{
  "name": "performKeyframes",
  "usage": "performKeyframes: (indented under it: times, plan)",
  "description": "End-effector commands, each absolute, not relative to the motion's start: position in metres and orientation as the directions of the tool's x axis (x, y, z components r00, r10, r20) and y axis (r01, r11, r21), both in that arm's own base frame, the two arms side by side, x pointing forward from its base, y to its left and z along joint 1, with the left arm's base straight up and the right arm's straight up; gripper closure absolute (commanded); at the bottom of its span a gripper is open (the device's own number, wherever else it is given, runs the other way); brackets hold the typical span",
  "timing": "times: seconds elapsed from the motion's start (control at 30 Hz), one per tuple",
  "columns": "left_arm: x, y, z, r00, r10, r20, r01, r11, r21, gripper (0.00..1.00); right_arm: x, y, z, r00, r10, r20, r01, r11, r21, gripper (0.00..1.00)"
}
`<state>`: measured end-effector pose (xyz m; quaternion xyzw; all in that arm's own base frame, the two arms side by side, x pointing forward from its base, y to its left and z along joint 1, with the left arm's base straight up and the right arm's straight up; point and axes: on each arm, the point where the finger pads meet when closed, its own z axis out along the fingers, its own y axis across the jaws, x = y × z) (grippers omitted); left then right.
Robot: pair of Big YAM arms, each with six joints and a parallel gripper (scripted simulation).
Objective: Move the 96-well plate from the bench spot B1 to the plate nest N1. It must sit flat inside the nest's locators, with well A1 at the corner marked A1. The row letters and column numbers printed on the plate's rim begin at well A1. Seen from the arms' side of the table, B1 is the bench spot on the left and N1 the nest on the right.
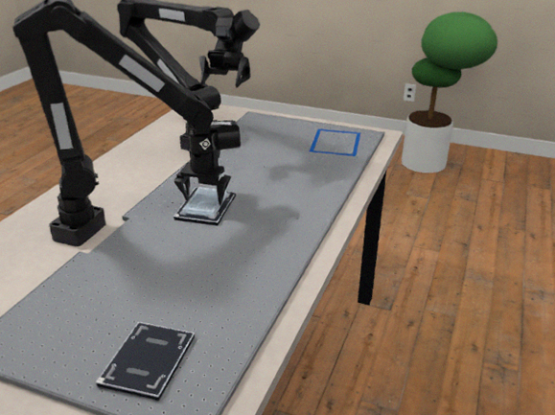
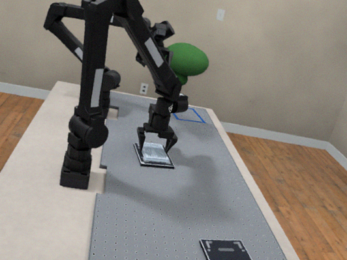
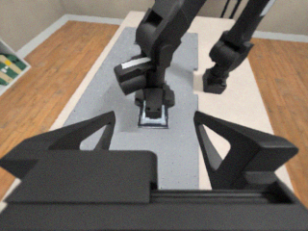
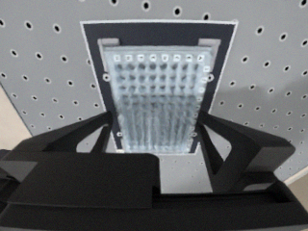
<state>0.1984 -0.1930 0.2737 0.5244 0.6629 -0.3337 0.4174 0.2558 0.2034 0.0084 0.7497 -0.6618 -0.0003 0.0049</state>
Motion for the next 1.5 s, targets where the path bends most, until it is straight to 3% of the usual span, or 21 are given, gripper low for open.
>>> performKeyframes:
  times: [0.0, 0.27, 0.33, 0.43, 0.83, 1.03, 1.1, 1.2, 1.47]
  plan:
    - [0.204, -0.195, 0.290, -0.068, 0.408, -0.910, 0.975, 0.222, 0.027, 0.00, 0.267, 0.208, 0.007, 0.120, -0.993, -0.006, -0.993, -0.120, -0.009, 0.07]
    - [0.204, -0.195, 0.290, -0.068, 0.408, -0.910, 0.975, 0.222, 0.027, 0.00, 0.260, 0.205, 0.009, 0.121, -0.993, -0.003, -0.993, -0.121, -0.005, 0.30]
    - [0.204, -0.195, 0.290, -0.068, 0.408, -0.910, 0.975, 0.222, 0.027, 0.00, 0.267, 0.210, 0.021, 0.121, -0.993, -0.014, -0.992, -0.121, -0.023, 0.53]
    - [0.204, -0.195, 0.290, -0.068, 0.408, -0.910, 0.975, 0.222, 0.027, 0.00, 0.270, 0.214, 0.043, 0.123, -0.992, -0.023, -0.992, -0.122, -0.037, 0.21]
    - [0.204, -0.195, 0.290, -0.068, 0.408, -0.910, 0.975, 0.222, 0.027, 0.00, 0.281, 0.172, 0.076, 0.090, -0.996, -0.018, -0.995, -0.089, -0.032, 0.21]
    - [0.204, -0.195, 0.290, -0.068, 0.408, -0.910, 0.975, 0.222, 0.027, 0.00, 0.318, 0.148, 0.075, -0.264, -0.965, -0.013, -0.965, 0.264, -0.014, 0.21]
    - [0.204, -0.195, 0.290, -0.068, 0.408, -0.910, 0.975, 0.222, 0.027, 0.00, 0.318, 0.148, 0.075, -0.264, -0.965, -0.013, -0.965, 0.264, -0.014, 0.21]
    - [0.208, -0.199, 0.300, -0.057, 0.401, -0.914, 0.975, 0.218, 0.035, 0.00, 0.341, 0.128, 0.076, -0.440, -0.898, -0.014, -0.898, 0.440, -0.014, 0.21]
    - [0.237, -0.221, 0.315, -0.055, 0.406, -0.912, 0.973, 0.228, 0.043, 0.00, 0.379, 0.086, 0.079, -0.702, -0.712, -0.017, -0.712, 0.702, -0.015, 0.21]
